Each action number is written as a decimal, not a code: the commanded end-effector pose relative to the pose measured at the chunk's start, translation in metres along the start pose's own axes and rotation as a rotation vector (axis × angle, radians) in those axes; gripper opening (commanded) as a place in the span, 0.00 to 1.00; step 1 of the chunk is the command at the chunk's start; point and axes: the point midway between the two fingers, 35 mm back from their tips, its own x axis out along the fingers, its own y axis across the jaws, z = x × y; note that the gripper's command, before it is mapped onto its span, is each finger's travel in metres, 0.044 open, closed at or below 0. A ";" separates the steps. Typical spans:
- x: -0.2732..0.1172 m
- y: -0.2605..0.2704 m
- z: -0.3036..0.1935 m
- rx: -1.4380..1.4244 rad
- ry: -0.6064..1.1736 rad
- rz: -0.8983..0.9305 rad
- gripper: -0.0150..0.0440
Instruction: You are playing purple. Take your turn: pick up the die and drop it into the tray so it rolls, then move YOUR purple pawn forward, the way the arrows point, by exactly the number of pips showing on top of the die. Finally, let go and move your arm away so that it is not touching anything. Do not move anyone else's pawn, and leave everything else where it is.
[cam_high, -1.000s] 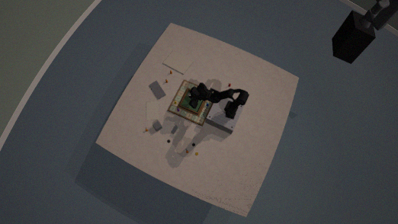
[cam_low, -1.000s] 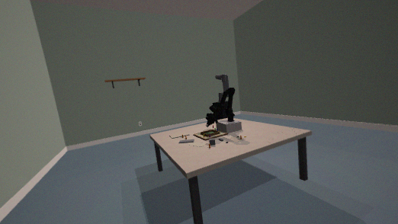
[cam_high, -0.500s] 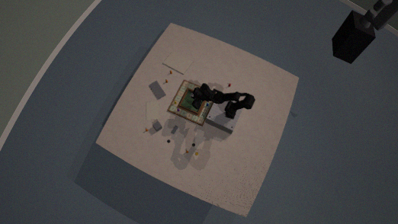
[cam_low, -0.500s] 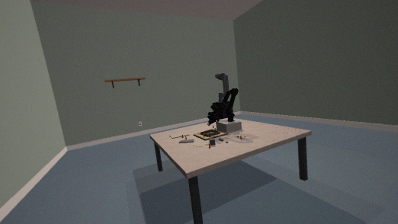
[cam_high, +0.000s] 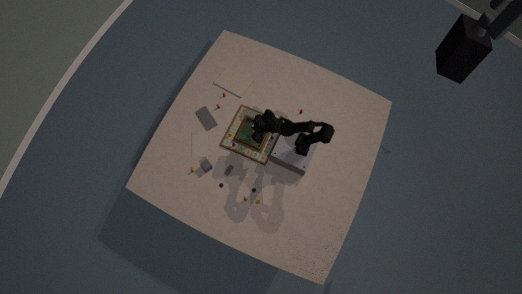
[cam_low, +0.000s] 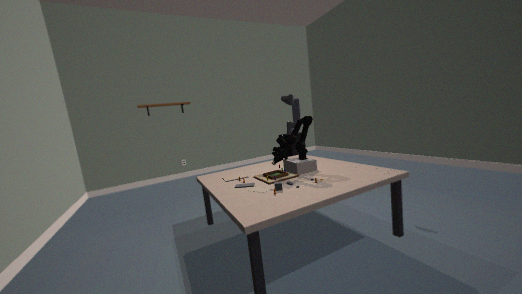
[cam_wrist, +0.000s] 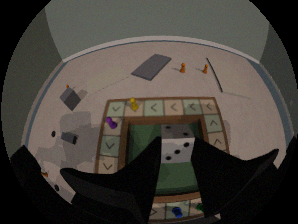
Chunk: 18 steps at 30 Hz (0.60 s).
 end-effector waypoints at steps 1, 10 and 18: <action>0.000 0.000 0.000 0.000 0.000 0.000 0.43; -0.022 0.000 0.026 -0.004 0.004 0.003 0.83; -0.017 0.000 0.030 -0.003 0.144 0.003 1.00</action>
